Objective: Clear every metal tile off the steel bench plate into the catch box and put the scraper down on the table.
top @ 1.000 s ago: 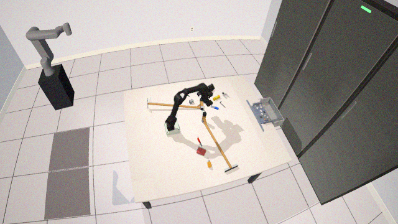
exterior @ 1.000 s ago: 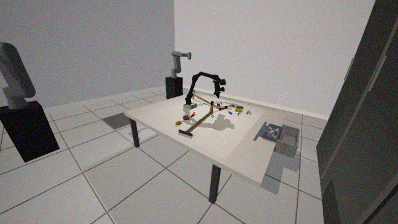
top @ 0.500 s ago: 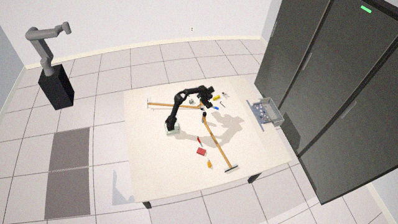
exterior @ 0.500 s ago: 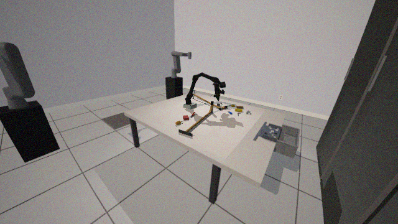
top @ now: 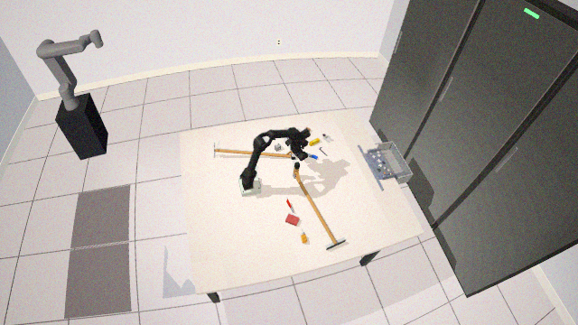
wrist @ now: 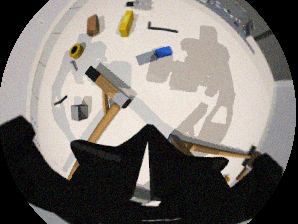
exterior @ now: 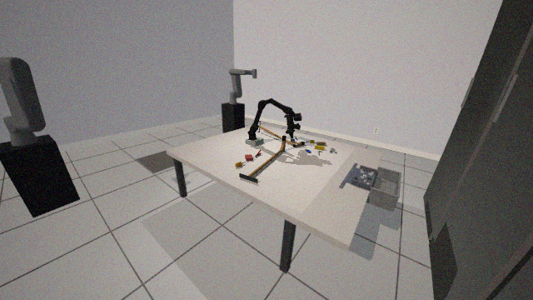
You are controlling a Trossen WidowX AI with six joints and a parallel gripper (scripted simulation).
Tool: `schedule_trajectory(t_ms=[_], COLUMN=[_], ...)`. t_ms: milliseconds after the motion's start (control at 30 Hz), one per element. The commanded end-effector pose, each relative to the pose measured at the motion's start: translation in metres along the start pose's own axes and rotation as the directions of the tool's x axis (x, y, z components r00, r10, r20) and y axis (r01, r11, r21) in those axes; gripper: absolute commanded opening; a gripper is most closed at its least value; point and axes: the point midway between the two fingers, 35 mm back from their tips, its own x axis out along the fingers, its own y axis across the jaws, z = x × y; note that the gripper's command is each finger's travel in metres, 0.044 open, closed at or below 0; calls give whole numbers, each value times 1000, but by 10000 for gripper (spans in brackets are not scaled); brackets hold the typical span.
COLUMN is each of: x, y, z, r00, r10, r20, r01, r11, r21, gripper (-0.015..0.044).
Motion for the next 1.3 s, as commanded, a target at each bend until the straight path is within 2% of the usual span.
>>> schedule_trajectory(t_ms=[0, 267, 1267], x=[9, 24, 25], y=[1, 1, 33], z=[-4, -10, 23], r00=[1000, 1000, 1000], r10=[3, 2, 5], r20=[-6, -6, -5], r01=[-3, -3, -5], r11=[1000, 1000, 1000], r21=[-3, -3, -3], gripper=[0, 0, 0])
